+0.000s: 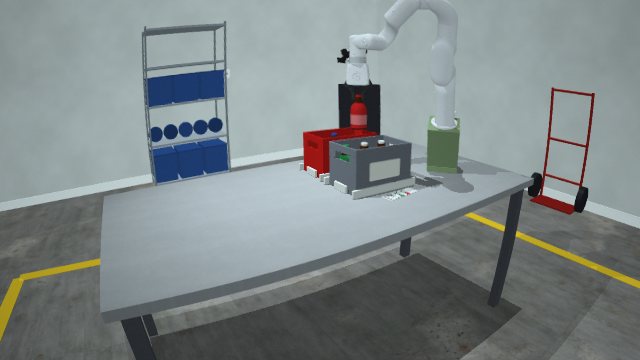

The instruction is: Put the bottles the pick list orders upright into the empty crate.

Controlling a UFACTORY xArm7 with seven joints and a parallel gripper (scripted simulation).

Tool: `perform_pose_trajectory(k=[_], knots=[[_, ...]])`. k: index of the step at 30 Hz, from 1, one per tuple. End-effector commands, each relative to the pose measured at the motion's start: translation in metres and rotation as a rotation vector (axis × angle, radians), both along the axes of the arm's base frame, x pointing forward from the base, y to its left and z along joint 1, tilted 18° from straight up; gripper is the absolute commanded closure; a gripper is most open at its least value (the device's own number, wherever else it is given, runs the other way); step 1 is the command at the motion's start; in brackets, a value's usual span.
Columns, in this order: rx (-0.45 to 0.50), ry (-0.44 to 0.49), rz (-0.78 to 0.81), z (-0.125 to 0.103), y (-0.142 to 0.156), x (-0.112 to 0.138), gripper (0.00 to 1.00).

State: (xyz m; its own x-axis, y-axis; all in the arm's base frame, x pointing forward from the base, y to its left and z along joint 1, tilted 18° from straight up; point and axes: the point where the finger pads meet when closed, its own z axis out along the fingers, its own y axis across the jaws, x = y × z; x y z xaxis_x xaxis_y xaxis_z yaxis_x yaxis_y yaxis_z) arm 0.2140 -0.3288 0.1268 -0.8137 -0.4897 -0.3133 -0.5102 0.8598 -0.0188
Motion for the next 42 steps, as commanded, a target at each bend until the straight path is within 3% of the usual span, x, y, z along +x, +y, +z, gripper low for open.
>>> perform_pose_trajectory(k=[1,42], knots=[[-0.004,-0.002,-0.001,0.003,0.006,0.002,1.0],[-0.004,-0.002,-0.001,0.019,0.077,0.018,1.0]])
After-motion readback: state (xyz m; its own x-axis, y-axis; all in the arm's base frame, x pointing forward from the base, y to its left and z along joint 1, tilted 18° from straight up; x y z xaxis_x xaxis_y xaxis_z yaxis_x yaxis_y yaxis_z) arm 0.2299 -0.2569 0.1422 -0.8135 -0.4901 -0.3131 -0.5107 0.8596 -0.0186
